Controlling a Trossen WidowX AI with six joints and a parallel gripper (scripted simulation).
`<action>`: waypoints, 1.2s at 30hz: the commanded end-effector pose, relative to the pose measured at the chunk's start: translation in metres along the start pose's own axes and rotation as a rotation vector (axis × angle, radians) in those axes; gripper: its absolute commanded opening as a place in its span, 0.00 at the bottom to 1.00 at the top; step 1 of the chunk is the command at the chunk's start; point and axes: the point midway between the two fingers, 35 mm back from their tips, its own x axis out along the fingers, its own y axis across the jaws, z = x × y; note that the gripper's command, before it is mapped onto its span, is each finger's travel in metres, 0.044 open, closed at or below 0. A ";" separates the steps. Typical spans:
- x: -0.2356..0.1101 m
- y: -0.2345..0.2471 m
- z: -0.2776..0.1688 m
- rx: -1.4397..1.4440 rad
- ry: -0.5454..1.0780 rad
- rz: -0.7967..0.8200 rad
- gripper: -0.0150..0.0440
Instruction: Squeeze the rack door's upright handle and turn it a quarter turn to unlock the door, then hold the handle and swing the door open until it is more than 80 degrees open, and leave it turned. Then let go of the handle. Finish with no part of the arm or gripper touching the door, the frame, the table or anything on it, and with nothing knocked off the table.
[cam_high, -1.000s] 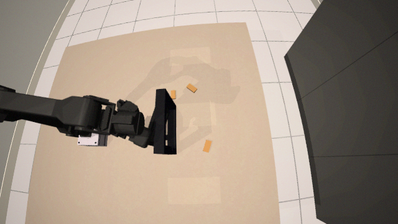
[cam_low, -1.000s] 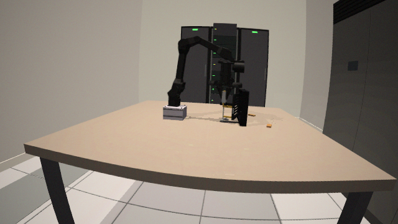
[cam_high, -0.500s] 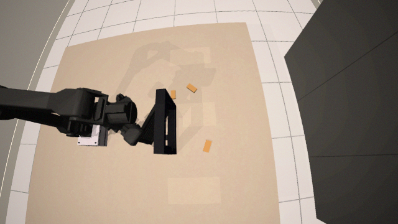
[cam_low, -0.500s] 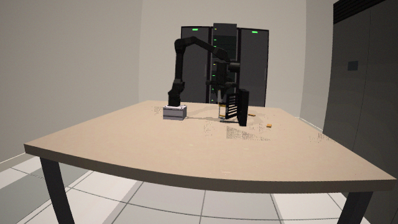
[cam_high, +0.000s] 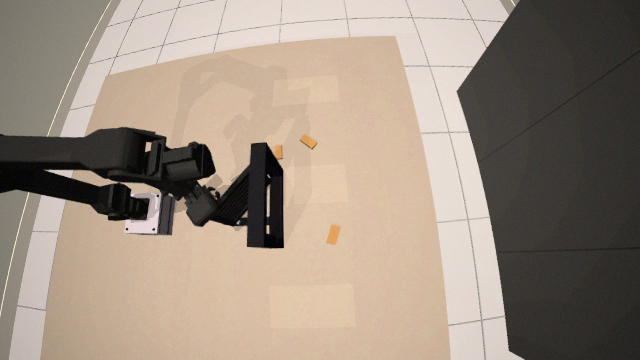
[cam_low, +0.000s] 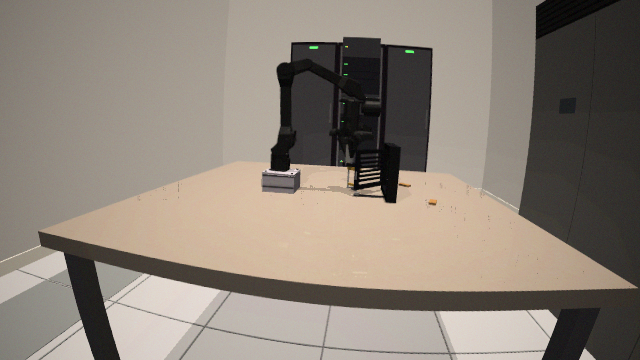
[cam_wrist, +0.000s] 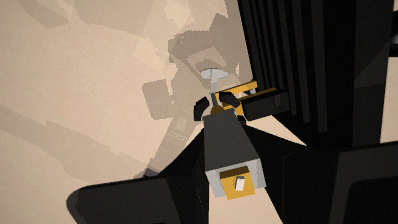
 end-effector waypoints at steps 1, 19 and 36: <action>0.000 0.004 0.002 0.069 -0.007 -0.009 0.29; 0.000 0.037 0.015 0.311 -0.009 -0.005 0.29; 0.000 0.064 0.034 0.535 -0.011 -0.001 0.29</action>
